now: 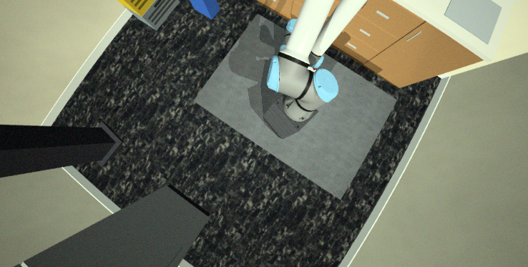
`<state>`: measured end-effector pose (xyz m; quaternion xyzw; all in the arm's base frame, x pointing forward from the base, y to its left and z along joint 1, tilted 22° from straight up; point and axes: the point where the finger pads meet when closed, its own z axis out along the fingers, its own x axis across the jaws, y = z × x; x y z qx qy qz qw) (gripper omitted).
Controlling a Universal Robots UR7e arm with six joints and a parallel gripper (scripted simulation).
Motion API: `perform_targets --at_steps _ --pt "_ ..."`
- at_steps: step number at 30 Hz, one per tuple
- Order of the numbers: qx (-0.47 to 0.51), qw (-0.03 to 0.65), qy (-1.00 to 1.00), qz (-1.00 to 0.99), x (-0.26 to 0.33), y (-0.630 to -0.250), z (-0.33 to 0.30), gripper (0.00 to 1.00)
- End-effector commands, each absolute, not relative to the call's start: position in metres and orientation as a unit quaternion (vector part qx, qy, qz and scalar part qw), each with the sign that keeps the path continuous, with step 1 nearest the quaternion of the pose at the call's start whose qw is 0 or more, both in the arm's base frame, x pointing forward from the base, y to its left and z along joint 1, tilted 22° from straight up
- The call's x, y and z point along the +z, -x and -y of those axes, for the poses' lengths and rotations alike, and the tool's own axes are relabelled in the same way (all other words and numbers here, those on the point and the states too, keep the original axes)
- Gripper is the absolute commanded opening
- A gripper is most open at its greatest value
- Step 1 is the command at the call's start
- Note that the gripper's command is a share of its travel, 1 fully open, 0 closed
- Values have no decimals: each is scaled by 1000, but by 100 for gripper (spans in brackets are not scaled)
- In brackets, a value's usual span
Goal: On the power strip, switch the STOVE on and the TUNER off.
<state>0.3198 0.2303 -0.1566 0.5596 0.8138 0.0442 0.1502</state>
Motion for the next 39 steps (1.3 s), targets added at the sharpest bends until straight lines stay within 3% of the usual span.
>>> perform_targets --at_steps 1,16,39 --pt "58 142 -581 -799 -152 -334 -215 100" --pt "114 108 -709 -687 -130 -413 -125 100" --pt "157 76 -800 -574 -111 -482 -50 100"
